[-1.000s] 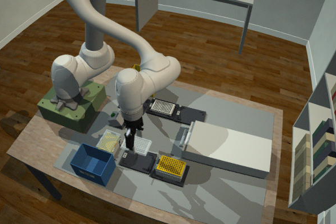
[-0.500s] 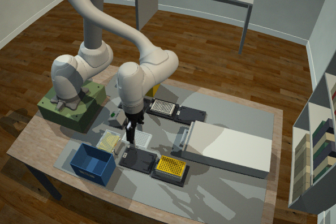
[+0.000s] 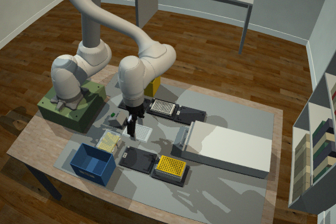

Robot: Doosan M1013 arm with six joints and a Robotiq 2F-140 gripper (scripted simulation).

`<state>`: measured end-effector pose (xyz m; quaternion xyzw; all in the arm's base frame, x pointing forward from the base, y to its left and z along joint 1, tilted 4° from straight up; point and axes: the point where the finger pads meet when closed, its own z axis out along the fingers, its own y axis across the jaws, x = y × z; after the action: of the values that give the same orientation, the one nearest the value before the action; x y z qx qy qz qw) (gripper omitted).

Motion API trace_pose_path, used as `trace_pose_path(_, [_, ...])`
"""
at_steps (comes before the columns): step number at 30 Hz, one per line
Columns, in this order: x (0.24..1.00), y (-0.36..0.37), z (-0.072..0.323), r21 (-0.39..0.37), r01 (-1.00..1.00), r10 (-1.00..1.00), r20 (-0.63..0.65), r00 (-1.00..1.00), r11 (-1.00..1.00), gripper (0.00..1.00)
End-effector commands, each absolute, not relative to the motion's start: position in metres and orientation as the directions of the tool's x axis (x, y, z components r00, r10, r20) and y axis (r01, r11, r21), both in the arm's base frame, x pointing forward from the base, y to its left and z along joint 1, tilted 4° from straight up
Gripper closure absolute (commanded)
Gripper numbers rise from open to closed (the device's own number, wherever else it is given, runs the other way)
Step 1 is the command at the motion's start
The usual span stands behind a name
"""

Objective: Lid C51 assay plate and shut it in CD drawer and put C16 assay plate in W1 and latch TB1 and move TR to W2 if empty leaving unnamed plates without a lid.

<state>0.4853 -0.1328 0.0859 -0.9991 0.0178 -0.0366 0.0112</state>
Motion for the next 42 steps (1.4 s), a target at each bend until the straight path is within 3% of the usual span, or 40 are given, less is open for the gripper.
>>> trace_pose_path(1, [0.484,-0.129,0.086,-0.024,-0.035,-0.036,0.073,0.997,-0.999,1.00])
trace_pose_path(42, [0.456,-0.035,0.086,-0.024,-0.035,-0.036,0.073,0.997,-0.999,1.00])
